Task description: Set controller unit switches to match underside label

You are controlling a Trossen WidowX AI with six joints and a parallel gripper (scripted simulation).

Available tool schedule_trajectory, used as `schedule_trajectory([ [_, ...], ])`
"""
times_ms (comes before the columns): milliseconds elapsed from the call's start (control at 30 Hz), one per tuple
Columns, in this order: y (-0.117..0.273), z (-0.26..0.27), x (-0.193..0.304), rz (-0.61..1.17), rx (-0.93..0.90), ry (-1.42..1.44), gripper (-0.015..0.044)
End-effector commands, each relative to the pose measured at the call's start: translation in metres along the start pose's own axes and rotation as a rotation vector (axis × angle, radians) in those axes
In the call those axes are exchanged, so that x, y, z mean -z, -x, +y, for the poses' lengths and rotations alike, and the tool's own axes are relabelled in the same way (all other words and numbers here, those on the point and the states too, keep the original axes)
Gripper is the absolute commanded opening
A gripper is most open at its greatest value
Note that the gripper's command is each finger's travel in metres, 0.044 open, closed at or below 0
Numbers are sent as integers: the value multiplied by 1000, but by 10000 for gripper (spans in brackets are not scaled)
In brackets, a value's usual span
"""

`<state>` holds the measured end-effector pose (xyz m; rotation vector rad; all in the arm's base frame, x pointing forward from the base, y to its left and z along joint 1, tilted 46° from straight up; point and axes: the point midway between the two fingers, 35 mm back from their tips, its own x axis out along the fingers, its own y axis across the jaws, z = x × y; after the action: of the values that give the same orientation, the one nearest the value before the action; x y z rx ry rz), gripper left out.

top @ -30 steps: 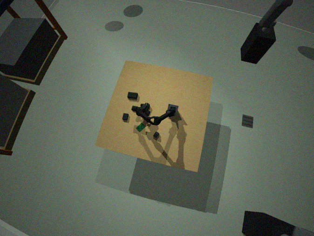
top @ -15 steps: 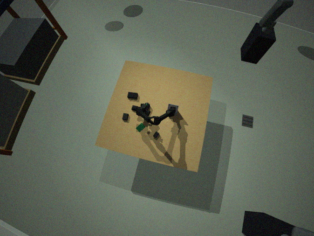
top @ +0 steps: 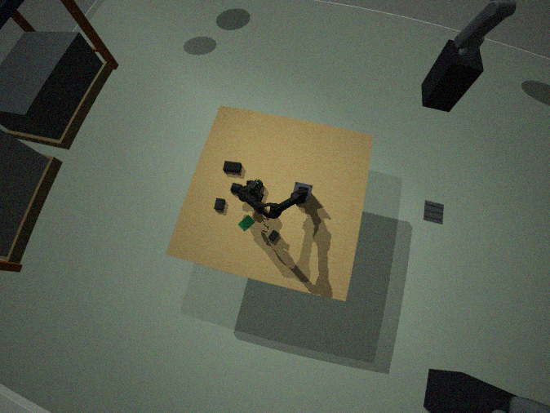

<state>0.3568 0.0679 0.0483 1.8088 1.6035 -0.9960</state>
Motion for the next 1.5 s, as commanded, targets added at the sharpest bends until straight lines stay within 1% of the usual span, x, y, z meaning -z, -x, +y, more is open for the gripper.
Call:
schedule_trajectory([
  [0, 5, 1, -4, 5, -6, -2, 336],
  [1467, 31, 1, -29, 92, -6, -2, 336],
])
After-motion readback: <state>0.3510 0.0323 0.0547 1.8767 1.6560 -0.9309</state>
